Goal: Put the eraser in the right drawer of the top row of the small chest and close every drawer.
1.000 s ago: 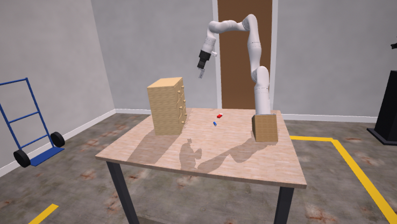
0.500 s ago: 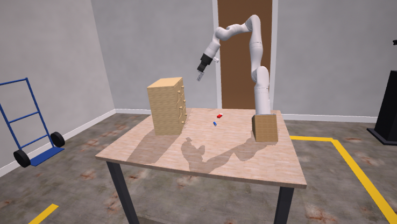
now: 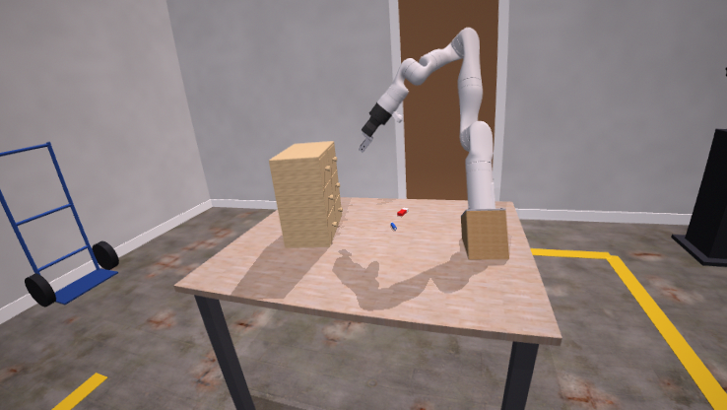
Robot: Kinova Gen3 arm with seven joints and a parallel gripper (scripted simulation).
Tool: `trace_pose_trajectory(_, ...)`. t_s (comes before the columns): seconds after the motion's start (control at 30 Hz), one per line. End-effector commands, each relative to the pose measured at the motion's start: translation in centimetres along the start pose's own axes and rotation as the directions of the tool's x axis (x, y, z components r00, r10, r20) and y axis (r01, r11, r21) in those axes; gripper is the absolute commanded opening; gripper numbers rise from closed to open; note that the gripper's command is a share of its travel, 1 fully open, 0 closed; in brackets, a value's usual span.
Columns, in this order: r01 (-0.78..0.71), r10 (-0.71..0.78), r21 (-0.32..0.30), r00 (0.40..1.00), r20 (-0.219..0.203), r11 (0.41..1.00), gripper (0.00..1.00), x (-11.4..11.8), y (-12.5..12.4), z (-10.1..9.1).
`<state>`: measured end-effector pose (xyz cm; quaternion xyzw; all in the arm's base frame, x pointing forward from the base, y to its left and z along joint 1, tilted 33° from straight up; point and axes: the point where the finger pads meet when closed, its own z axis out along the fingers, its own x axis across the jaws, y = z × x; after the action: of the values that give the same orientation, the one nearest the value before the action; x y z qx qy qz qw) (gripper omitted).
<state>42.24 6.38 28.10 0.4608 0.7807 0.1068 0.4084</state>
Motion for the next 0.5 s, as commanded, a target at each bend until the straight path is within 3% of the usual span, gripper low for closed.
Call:
trace_pose_trajectory(0.0, 0.002, -0.002, -0.011, 1.000, 0.002, 1.000, 1.00, -0.07, -0.28, 0.18)
trace_pose_trajectory(0.47, 0.002, -0.002, -0.073, 1.000, 0.002, 0.997, 1.00, -0.08, -0.38, 1.05)
